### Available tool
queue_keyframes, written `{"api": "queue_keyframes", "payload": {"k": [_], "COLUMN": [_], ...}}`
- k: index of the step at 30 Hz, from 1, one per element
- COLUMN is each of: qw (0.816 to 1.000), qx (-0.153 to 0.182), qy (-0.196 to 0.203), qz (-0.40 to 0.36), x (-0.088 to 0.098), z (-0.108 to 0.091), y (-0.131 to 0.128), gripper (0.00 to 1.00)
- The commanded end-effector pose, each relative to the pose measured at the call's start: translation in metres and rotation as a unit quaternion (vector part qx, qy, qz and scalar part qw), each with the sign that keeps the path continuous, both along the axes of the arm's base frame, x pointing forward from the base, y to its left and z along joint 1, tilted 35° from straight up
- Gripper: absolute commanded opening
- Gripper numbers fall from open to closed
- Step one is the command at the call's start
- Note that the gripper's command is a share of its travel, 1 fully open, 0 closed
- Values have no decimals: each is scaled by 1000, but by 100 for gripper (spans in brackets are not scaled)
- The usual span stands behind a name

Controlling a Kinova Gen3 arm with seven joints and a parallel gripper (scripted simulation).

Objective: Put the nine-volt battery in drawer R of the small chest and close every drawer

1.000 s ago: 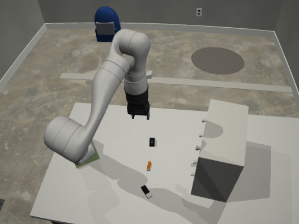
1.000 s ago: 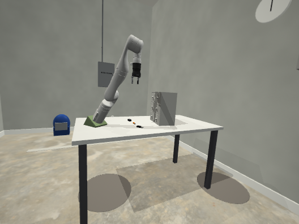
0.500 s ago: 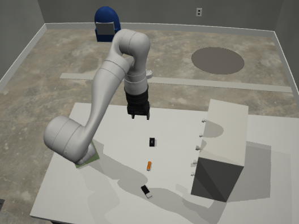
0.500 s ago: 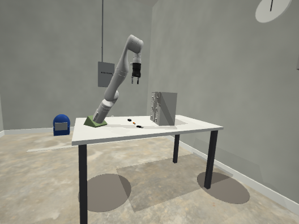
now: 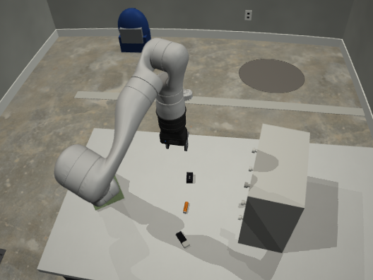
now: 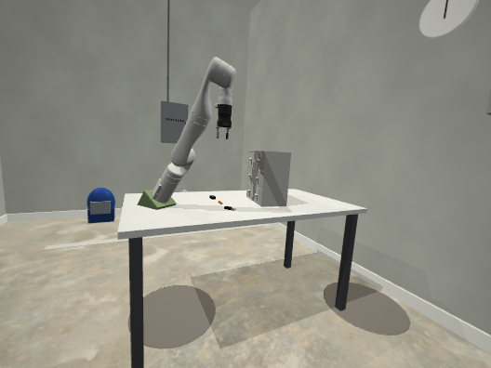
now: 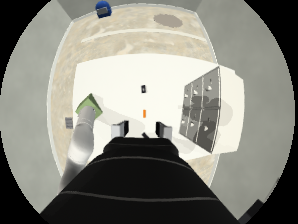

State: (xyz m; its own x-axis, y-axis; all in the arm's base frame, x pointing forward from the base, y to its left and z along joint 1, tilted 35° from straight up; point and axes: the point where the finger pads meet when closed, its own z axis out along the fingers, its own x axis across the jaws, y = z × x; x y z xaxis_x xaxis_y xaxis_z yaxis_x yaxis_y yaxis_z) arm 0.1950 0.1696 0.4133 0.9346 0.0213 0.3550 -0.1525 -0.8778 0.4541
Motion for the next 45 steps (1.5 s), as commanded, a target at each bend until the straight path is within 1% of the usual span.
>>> {"api": "queue_keyframes", "payload": {"k": [1, 4, 12, 19, 21, 24, 30, 36, 38, 45], "qw": [1000, 1000, 997, 990, 990, 984, 967, 941, 941, 900], "qx": [2, 4, 23, 45, 45, 57, 82, 108, 108, 140], "qy": [-5, -7, -35, -69, -69, -86, -123, -162, -162, -209], "qz": [-8, -12, -60, -117, -117, -146, -209, -277, -277, -357], "x": [2, 3, 14, 28, 28, 36, 51, 68, 68, 89], "z": [-2, -2, -11, -21, -21, -26, -37, -50, -50, -65], "y": [-1, -1, -5, -10, -10, -12, -17, -23, -23, -29], "gripper": [100, 100, 100, 100, 100, 100, 100, 100, 100, 100]}}
